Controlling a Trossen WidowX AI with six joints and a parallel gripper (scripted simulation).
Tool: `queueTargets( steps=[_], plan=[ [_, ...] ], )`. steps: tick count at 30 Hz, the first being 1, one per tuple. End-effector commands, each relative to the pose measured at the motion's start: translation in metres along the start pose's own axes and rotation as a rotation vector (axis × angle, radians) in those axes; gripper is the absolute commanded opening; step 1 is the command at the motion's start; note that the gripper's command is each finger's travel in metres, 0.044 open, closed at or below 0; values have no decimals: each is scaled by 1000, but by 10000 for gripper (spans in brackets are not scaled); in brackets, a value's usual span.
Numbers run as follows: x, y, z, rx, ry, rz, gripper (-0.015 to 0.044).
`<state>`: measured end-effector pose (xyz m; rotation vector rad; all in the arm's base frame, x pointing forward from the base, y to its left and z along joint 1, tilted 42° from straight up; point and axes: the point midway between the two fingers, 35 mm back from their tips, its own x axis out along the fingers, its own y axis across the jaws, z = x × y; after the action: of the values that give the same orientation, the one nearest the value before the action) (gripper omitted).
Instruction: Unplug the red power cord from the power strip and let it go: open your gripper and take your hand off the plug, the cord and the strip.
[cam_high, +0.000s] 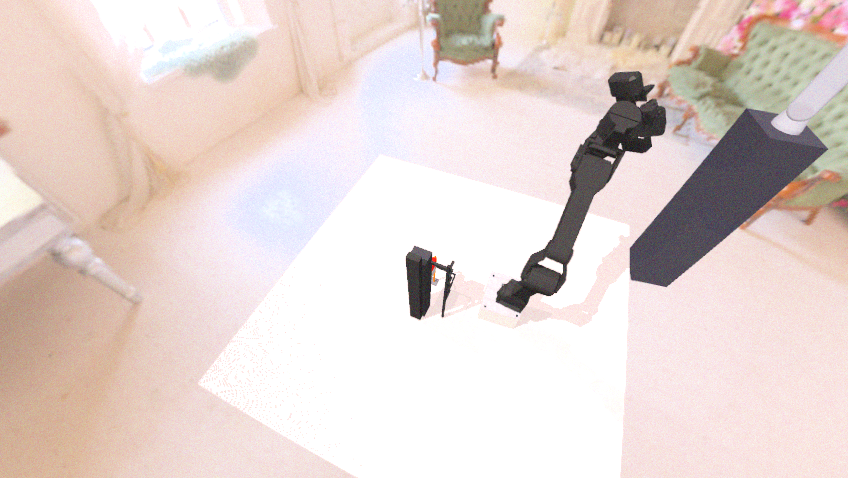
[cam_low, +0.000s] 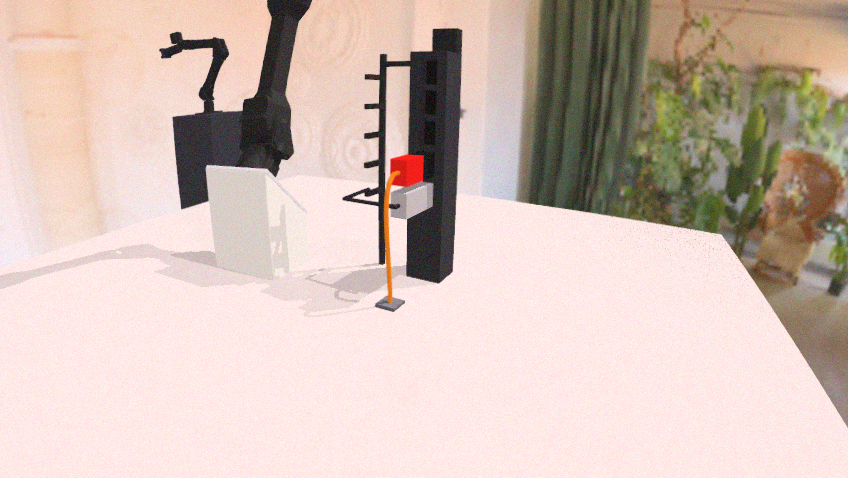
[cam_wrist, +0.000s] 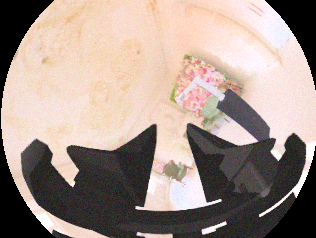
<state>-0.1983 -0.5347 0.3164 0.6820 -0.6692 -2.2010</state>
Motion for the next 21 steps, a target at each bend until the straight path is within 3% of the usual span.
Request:
queueTargets(
  steps=[1,10,21],
  plan=[
    [-12,8,-72,-69,201,14,160],
    [-76,12,-216,-233,627,30,160],
    [-205,-24,-351,-458,1140,-24,160]
  ],
)
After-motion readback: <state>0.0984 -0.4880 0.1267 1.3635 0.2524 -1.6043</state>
